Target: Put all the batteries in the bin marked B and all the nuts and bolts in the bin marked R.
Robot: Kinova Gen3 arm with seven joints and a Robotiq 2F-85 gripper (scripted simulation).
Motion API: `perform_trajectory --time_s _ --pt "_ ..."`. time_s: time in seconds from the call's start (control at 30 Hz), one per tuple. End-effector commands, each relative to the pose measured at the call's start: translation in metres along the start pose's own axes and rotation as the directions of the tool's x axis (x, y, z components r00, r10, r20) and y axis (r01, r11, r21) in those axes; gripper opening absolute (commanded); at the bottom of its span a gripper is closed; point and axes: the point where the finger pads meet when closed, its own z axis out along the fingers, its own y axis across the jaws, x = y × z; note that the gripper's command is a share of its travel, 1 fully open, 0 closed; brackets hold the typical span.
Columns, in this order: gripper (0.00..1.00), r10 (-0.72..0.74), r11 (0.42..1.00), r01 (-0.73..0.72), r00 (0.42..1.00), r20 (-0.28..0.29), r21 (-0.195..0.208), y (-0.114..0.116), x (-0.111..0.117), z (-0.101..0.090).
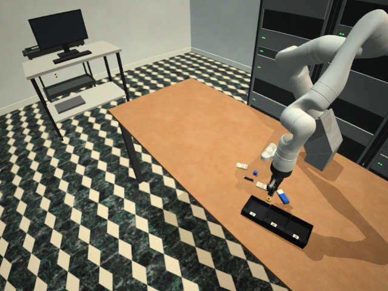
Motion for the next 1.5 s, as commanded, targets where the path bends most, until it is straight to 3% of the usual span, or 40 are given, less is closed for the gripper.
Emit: perform_trajectory --time_s 0.0,0.3,1.47 --pt "0.31 0.004 1.0 -0.004 1.0 -0.005 -0.01 0.003 0.004 0.013" --pt "0.31 0.004 1.0 -0.004 1.0 -0.005 -0.01 0.004 0.006 0.041" --pt "0.31 0.004 1.0 -0.004 1.0 -0.005 -0.01 0.003 0.004 0.054"
